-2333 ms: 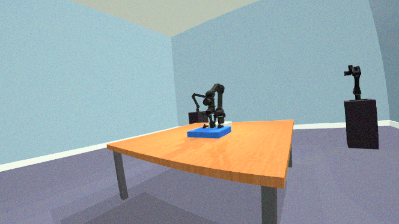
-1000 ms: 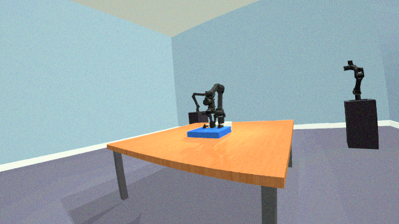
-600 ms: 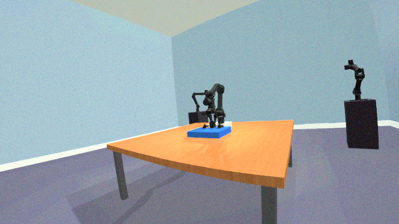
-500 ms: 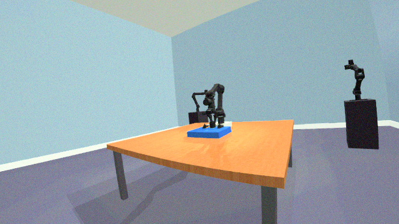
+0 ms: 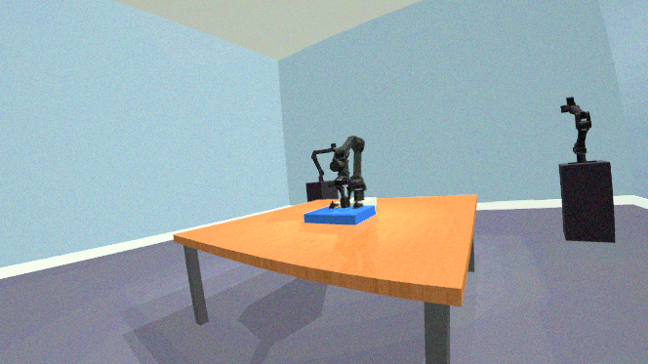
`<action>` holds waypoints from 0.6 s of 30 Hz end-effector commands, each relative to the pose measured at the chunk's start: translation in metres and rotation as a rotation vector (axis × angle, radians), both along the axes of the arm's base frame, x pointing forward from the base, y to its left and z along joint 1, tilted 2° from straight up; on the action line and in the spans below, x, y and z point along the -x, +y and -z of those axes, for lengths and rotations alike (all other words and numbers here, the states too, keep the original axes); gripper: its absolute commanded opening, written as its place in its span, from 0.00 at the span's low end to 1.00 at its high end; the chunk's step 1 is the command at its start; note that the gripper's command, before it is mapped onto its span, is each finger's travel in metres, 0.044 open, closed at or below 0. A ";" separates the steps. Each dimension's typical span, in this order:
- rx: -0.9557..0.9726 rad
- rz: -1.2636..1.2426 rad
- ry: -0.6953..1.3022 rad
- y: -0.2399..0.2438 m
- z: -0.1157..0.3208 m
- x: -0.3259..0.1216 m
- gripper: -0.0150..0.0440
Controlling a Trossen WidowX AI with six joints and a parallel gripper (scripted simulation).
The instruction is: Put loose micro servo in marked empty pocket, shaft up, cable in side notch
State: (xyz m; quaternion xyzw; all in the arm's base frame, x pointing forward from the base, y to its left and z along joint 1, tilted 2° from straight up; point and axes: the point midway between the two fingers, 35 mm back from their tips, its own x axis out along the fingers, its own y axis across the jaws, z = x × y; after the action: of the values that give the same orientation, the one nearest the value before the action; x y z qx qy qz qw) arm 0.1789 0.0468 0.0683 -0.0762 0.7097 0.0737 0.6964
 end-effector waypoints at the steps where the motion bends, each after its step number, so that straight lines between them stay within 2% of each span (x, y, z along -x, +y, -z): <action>1: 0.000 0.006 -0.008 0.000 0.005 -0.002 0.25; 18: 0.000 0.006 -0.007 0.000 -0.013 0.003 0.25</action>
State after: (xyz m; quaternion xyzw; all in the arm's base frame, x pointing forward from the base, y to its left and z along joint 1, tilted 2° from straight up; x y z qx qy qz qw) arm 0.1754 0.0463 0.0782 -0.0768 0.7109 0.0738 0.6952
